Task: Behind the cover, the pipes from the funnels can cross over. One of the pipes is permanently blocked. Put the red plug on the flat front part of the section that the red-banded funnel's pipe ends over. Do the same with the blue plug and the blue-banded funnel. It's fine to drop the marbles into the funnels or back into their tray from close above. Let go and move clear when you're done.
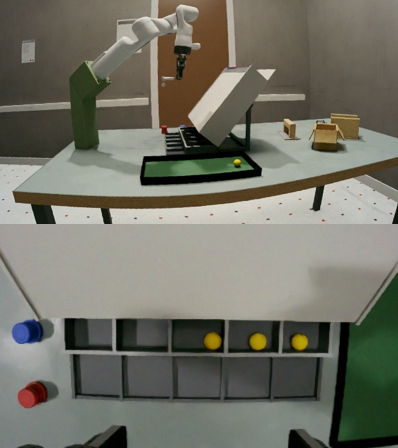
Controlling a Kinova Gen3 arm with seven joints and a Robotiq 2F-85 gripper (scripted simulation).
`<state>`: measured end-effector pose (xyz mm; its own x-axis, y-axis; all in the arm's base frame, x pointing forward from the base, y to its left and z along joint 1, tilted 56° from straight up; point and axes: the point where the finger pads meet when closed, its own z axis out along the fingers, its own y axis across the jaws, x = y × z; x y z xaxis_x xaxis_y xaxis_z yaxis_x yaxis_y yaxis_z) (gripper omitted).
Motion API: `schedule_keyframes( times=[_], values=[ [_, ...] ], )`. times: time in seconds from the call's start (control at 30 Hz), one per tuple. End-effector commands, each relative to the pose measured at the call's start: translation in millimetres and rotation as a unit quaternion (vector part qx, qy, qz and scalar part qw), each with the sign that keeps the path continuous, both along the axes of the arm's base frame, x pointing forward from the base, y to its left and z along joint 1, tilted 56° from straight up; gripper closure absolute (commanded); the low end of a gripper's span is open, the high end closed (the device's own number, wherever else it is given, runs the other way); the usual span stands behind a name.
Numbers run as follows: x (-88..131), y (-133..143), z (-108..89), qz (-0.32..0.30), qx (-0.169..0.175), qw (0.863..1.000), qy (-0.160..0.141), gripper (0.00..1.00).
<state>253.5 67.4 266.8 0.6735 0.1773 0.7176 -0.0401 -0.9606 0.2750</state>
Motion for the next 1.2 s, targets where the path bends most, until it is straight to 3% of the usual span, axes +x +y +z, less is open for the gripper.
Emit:
schedule_keyframes(
  times=[0.0,0.93,0.97,1.17],
  values=[
    [-0.1,0.4,0.2,0.001,0.000,1.000,0.000,0.00],
    [-0.1,0.4,0.2,0.001,0.000,1.000,0.000,0.00],
    [-0.1,0.4,0.2,0.001,0.000,1.000,0.000,0.50],
    [-0.1,0.4,0.2,0.001,0.000,1.000,0.000,0.50]
  ],
)
